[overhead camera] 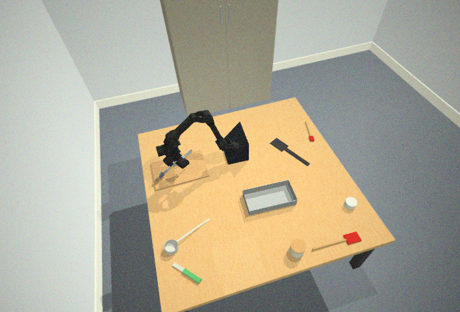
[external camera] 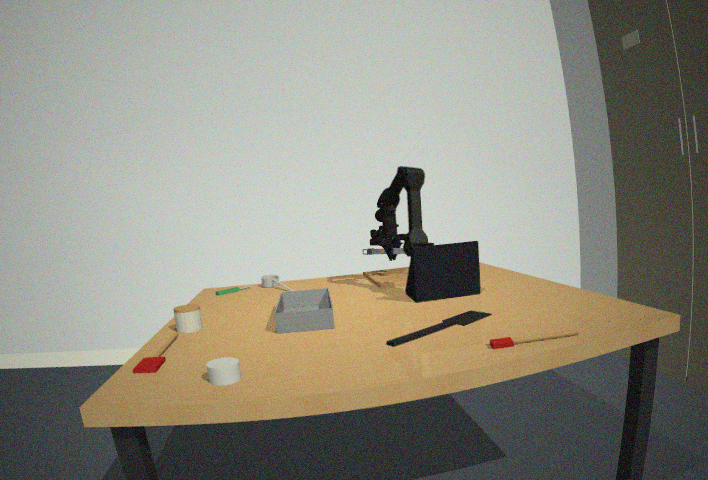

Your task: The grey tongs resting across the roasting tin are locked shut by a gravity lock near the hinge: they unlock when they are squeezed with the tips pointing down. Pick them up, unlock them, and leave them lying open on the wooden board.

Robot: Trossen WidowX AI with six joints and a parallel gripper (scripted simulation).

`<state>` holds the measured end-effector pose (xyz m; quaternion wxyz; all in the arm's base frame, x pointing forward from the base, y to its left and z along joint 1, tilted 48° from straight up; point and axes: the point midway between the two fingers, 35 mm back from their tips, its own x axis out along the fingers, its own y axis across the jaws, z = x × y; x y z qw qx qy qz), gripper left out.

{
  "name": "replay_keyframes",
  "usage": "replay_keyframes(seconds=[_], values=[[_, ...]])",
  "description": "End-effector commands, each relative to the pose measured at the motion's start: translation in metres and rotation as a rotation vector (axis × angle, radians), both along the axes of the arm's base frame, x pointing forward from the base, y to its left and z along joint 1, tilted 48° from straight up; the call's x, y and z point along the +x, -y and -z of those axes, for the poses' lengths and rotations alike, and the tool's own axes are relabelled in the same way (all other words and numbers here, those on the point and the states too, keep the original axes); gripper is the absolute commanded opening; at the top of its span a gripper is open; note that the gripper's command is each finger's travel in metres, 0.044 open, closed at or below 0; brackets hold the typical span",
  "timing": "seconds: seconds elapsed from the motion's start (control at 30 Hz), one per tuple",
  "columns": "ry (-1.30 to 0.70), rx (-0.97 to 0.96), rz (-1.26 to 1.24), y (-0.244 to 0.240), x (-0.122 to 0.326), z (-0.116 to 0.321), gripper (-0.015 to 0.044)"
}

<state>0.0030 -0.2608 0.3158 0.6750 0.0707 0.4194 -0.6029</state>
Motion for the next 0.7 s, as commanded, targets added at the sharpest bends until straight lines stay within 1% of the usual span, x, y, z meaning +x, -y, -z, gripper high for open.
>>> replay_keyframes(seconds=[0.0, 0.67], values=[[-0.005, -0.001, 0.000, 0.002, 0.000, 0.000, -0.0150], [0.000, 0.001, -0.001, 0.026, -0.003, 0.020, -0.0150]])
